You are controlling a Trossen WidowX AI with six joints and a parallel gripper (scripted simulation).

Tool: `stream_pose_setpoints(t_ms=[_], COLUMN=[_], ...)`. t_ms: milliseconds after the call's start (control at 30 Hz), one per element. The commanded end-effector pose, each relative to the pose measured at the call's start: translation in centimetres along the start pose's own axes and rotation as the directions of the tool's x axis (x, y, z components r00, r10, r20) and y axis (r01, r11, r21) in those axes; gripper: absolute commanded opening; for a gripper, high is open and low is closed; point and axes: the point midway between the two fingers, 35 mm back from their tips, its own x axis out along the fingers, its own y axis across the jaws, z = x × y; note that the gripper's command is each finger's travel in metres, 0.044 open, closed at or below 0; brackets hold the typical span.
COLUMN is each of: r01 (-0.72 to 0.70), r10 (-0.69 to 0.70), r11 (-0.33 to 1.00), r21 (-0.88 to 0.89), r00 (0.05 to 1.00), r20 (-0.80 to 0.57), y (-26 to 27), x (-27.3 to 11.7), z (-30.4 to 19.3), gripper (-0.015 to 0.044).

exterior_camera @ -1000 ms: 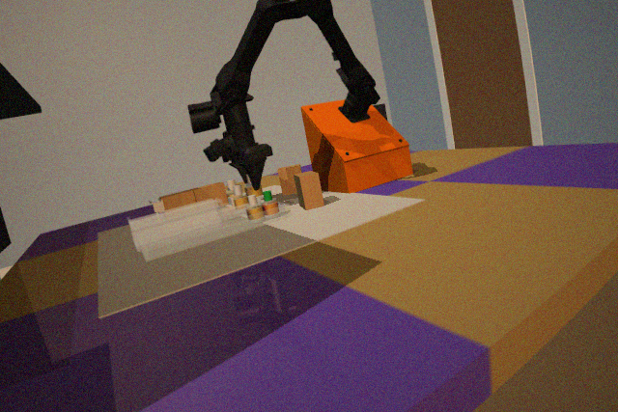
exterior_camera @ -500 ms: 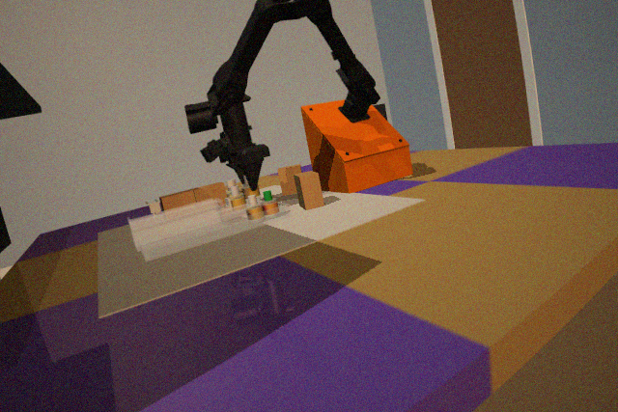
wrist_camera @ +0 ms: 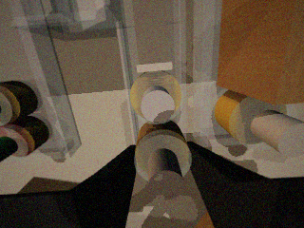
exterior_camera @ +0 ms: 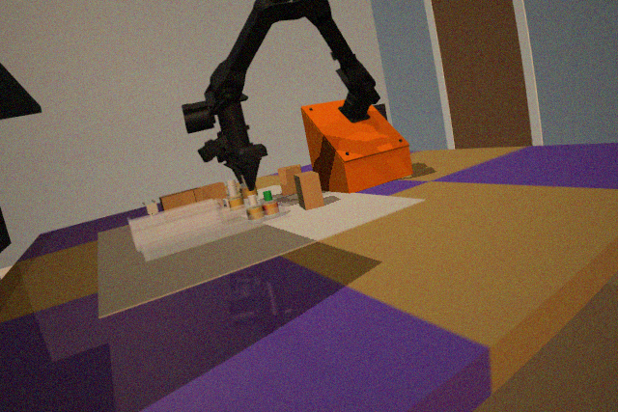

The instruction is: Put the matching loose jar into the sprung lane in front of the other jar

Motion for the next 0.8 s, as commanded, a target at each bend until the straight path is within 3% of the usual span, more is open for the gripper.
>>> stream_pose_setpoints(t_ms=[0, 767], r01=[-0.003, -0.003], r10=[0.004, 0.004], r11=[1.000, 1.000], r21=[-0.014, -0.014], r00=[1.000, 1.000], r20=[0.026, 0.026], y=[0.15, 0.17], x=[-0.42, -0.39], z=[1.17, 1.35], gripper=[0.0000, 0.0000])
